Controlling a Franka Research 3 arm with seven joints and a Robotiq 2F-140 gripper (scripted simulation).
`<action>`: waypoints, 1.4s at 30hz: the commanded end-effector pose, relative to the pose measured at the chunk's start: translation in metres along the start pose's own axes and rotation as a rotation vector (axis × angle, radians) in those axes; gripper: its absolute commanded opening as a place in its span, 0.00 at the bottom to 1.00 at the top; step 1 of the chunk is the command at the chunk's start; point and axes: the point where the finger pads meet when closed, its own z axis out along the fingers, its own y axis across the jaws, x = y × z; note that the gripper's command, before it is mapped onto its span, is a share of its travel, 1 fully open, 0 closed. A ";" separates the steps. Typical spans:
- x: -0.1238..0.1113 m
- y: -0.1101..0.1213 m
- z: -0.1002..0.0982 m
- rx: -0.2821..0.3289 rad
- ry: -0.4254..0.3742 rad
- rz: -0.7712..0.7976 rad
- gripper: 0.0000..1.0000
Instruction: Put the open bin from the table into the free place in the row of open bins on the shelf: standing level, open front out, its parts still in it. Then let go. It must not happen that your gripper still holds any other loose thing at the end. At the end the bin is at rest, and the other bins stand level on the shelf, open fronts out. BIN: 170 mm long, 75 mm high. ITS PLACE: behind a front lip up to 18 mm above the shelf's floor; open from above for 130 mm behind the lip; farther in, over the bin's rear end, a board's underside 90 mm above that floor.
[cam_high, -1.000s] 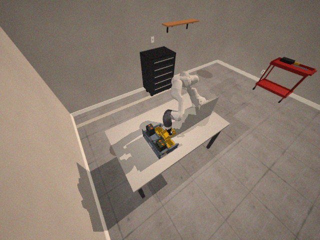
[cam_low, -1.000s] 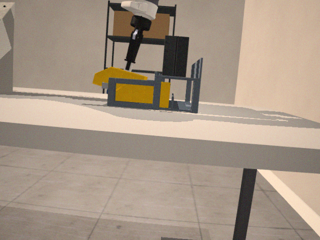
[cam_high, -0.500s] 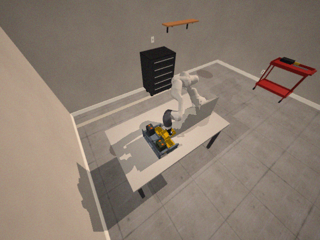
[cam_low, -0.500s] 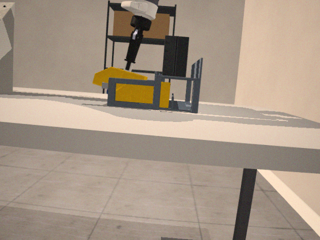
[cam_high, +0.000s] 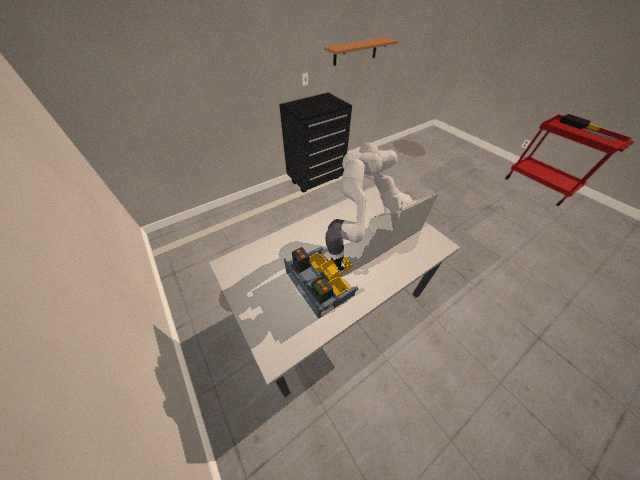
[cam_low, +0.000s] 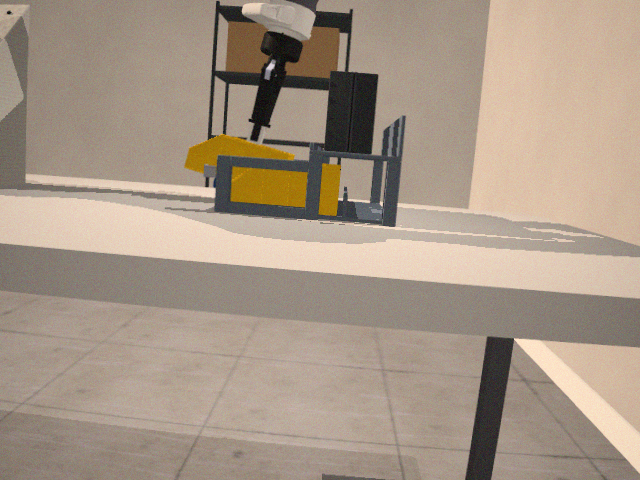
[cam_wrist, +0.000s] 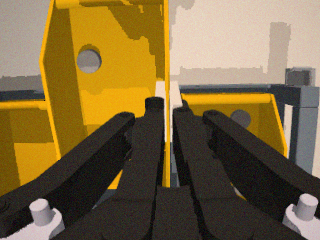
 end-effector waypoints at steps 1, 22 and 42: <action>-0.001 0.001 -0.001 -0.002 -0.002 -0.005 0.00; -0.002 0.001 0.005 -0.002 -0.002 -0.005 0.00; -0.003 0.001 0.010 -0.002 -0.002 -0.005 0.00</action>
